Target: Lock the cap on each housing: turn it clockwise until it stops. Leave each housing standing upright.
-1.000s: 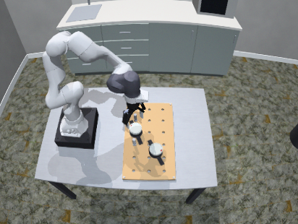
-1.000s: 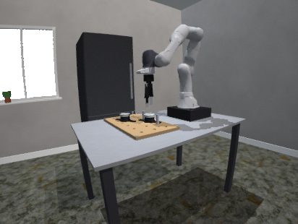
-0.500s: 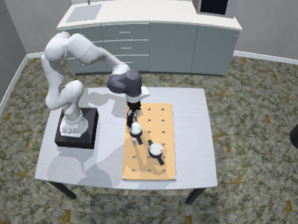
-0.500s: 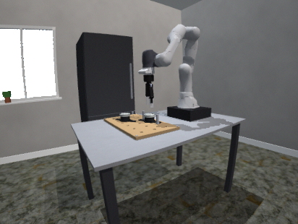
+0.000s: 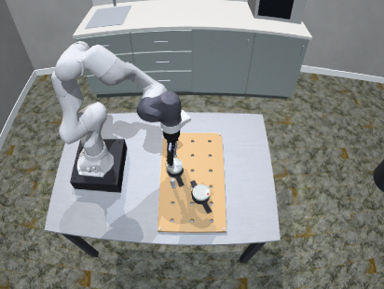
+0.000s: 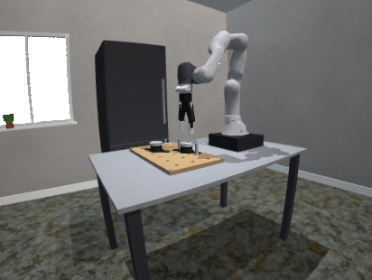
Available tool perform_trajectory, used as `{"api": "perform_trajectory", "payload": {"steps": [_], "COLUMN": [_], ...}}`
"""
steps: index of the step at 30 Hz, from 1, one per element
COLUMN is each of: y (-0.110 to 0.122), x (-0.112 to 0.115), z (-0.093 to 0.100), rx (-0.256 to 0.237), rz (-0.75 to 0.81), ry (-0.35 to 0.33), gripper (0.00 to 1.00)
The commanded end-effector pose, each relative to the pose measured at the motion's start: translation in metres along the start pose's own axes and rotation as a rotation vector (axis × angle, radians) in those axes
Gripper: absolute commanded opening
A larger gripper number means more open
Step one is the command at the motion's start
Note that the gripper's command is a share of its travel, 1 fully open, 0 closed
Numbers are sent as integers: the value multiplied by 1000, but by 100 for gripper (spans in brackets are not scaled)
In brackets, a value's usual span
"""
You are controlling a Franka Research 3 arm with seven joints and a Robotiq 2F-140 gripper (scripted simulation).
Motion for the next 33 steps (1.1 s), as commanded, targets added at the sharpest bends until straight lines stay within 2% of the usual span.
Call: {"api": "perform_trajectory", "payload": {"steps": [1, 19, 33], "y": [1, 1, 1], "x": [0, 0, -1], "z": [0, -1, -13], "rx": [-15, -15, -16], "rz": [91, 91, 91], "ry": [15, 15, 15], "gripper": [78, 78, 78]}}
Point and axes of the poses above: the point where the finger pads meet when closed, its own z axis back along the fingers, its own y axis across the jaws, x = y × z, the point moved 10 cm from there along z, back along the fingers
